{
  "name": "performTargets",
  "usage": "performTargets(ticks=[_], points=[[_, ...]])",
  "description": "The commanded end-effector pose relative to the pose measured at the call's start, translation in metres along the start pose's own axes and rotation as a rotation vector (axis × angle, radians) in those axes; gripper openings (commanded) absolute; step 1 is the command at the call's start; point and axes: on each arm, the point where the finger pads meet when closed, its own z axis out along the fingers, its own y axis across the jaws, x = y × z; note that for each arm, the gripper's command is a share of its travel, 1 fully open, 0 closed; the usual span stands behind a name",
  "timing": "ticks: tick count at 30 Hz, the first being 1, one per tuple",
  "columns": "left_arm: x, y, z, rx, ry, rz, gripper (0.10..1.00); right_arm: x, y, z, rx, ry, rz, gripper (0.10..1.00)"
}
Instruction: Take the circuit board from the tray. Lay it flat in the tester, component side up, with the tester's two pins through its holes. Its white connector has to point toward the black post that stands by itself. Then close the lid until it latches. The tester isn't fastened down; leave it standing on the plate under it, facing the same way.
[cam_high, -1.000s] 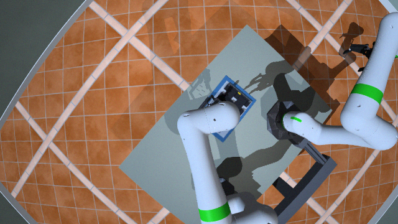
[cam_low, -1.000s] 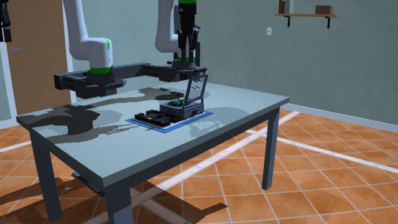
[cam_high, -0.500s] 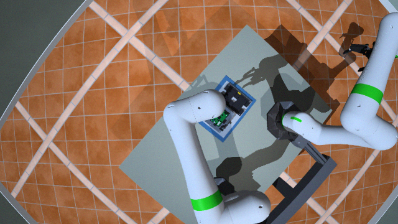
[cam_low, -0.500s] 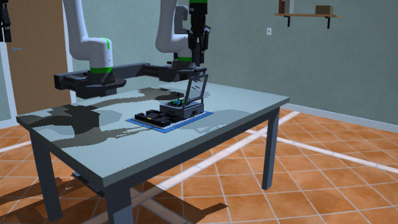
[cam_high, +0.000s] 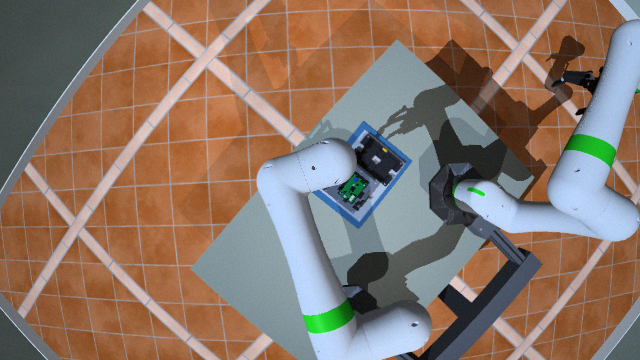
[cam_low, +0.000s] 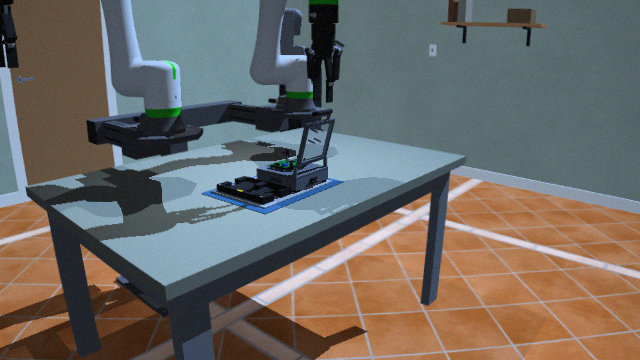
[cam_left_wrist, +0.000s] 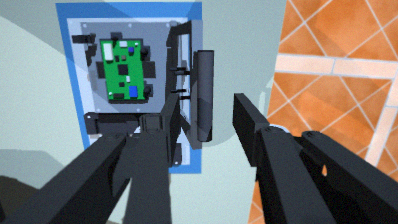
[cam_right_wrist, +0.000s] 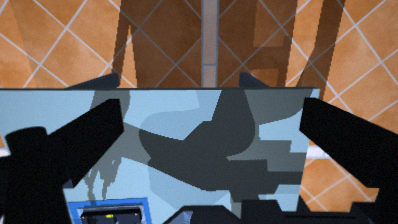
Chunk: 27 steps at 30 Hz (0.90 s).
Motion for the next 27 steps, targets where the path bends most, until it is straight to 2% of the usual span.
performTargets(ticks=[1, 27], points=[[-0.0004, 0.0003, -0.0014, -0.002, -0.002, 0.0, 0.369, 0.0004, 0.0003, -0.0012, 0.0, 0.002, 0.0, 1.0], [-0.0004, 0.0003, 0.0018, -0.002, -0.002, 0.0, 0.369, 0.0004, 0.0003, -0.0012, 0.0, 0.002, 0.0, 1.0]])
